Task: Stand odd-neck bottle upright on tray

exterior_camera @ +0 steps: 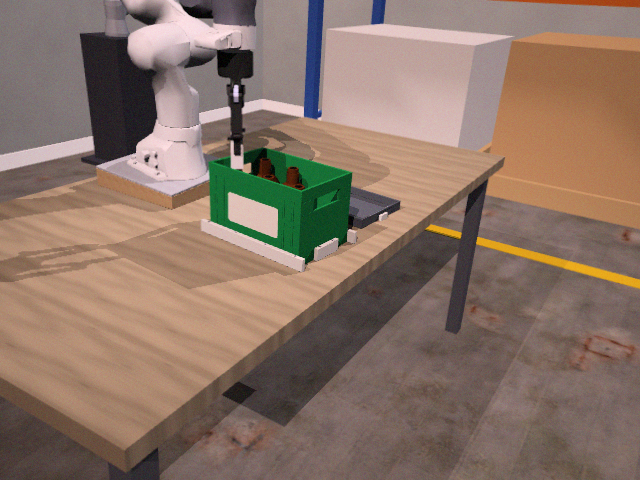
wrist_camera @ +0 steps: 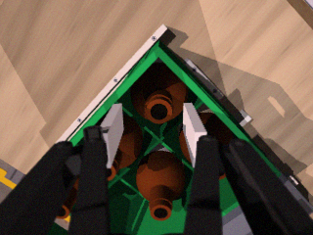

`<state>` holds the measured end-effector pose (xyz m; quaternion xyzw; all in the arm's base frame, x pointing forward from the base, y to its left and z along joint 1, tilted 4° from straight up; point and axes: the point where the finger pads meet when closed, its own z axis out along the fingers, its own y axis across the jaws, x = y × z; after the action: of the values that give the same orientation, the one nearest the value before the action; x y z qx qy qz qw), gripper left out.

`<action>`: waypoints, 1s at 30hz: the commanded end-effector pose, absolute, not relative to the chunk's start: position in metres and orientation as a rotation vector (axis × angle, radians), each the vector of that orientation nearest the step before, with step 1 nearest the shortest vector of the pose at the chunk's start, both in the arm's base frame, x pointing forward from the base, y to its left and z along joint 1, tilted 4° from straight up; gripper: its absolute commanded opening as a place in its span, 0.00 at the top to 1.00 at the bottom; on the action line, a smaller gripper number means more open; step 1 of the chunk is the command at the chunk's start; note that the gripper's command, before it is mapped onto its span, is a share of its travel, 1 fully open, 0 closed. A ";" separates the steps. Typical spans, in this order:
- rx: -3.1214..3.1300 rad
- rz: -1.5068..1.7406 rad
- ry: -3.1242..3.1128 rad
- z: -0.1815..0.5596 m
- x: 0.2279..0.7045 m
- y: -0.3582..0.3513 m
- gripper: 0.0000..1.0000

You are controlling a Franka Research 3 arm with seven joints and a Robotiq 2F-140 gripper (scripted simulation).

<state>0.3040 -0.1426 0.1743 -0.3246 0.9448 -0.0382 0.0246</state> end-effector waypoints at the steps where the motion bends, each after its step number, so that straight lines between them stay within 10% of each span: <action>1: -1.012 -0.102 2.934 0.185 0.299 -0.140 0.56; 25: -1.012 -0.102 2.934 0.229 0.296 -0.138 0.56; 26: -1.012 -0.102 2.934 0.229 0.296 -0.138 0.90; 30: -1.012 -0.102 2.934 0.229 0.296 -0.138 0.90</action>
<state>0.2970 -0.1395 0.2282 -0.3231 0.9455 -0.0353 0.0191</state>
